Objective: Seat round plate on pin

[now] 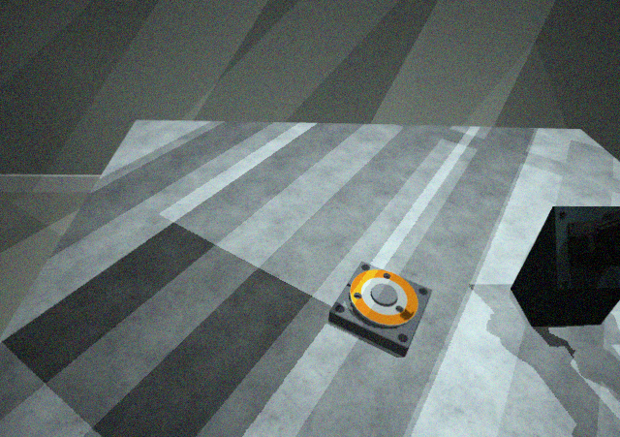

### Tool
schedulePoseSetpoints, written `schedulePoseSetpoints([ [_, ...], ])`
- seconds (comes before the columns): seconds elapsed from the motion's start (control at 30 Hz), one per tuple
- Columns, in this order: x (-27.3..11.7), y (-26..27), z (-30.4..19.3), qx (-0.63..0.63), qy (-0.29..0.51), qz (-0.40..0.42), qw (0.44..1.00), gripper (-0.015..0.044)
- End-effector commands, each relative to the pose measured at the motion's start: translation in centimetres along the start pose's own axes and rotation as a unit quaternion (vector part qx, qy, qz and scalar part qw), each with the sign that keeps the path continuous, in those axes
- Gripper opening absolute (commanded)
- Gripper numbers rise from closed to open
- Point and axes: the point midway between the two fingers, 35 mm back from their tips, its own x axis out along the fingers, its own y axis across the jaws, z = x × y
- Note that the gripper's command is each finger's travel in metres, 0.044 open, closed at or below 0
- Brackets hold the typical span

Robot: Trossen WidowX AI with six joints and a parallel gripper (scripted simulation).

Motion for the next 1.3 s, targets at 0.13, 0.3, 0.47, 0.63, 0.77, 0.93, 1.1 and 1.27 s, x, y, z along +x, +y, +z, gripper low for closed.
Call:
schedulePoseSetpoints([
  [0.13, -5.3, 6.3, 4.3, -0.021, -0.079, 0.091, 0.992, 0.0269],
  [0.3, -9.4, 9.6, 6.4, -0.020, -0.121, 0.140, 0.983, 0.0137],
  [0.47, -18.9, 16.0, 9.5, -0.041, -0.209, 0.251, 0.944, 0.0006],
  [0.63, -27.6, 20.3, 10.5, -0.068, -0.277, 0.341, 0.896, 0.0000],
  [0.77, -35.1, 23.1, 10.2, -0.094, -0.326, 0.412, 0.846, 0.0000],
  [0.93, -44.3, 25.5, 8.5, -0.127, -0.376, 0.492, 0.775, 0.0000],
  [1.1, -52.2, 26.7, 5.7, -0.160, -0.411, 0.555, 0.705, 0.0000],
  [1.27, -62.2, 27.0, 0.1, -0.211, -0.443, 0.631, 0.600, 0.0000],
])
